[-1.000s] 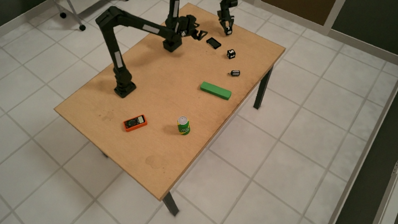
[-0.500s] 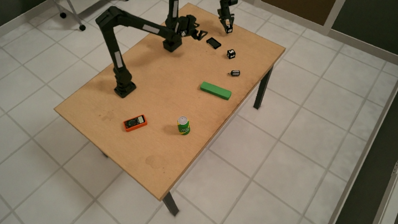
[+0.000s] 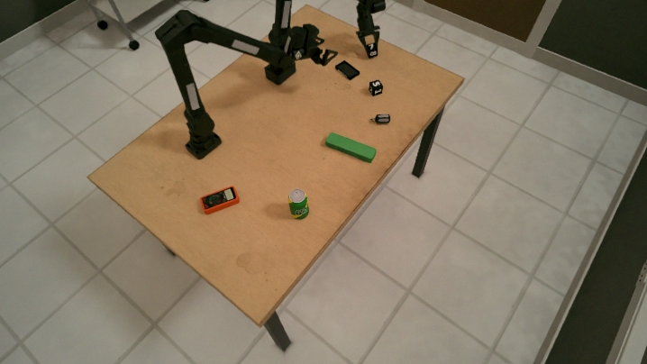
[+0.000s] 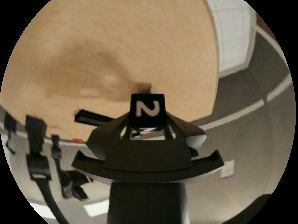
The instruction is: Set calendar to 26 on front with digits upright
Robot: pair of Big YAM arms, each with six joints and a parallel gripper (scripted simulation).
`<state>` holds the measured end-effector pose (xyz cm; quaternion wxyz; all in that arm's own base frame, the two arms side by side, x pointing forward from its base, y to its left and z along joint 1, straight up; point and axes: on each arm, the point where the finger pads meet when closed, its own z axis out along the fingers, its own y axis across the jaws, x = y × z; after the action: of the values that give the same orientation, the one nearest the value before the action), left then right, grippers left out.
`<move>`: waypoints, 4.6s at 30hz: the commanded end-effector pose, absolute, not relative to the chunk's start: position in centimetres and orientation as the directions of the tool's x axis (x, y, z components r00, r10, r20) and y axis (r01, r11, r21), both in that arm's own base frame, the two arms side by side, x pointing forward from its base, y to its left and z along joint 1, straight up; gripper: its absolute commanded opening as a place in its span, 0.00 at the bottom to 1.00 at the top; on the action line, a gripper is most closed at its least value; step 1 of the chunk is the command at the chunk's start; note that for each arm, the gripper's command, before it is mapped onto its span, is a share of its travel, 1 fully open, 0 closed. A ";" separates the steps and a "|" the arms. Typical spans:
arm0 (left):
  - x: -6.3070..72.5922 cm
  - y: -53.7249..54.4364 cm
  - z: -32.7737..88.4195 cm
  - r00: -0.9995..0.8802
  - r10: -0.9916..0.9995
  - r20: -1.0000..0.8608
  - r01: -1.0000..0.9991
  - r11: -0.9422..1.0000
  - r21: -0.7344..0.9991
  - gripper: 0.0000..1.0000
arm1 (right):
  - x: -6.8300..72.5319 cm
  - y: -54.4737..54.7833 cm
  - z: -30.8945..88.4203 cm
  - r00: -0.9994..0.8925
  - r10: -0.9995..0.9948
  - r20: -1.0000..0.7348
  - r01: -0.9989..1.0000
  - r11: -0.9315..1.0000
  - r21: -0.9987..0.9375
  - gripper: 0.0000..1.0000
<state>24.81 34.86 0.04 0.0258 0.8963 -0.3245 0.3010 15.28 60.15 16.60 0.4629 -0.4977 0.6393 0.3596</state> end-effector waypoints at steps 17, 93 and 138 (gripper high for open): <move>26.9 36.2 2.3 0.004 -0.990 0.139 -0.771 -0.092 -0.630 0.40 | 15.2 61.6 18.7 -0.064 -0.260 -0.964 -0.971 0.240 0.000 1.00; 24.6 35.6 -1.0 -0.570 -0.022 -0.821 -0.042 0.999 0.002 0.40 | 15.2 61.6 18.7 -0.064 -0.260 -0.964 -0.971 0.240 0.000 1.00; 22.9 35.4 1.5 -0.562 0.010 -0.827 -0.046 0.998 0.044 0.69 | 15.2 61.6 18.7 -0.064 -0.260 -0.964 -0.971 0.240 0.000 1.00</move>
<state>23.31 34.63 -0.16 -0.4641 0.0202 -0.8855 -0.0118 15.28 60.15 16.60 0.4629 -0.4977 0.6393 0.3596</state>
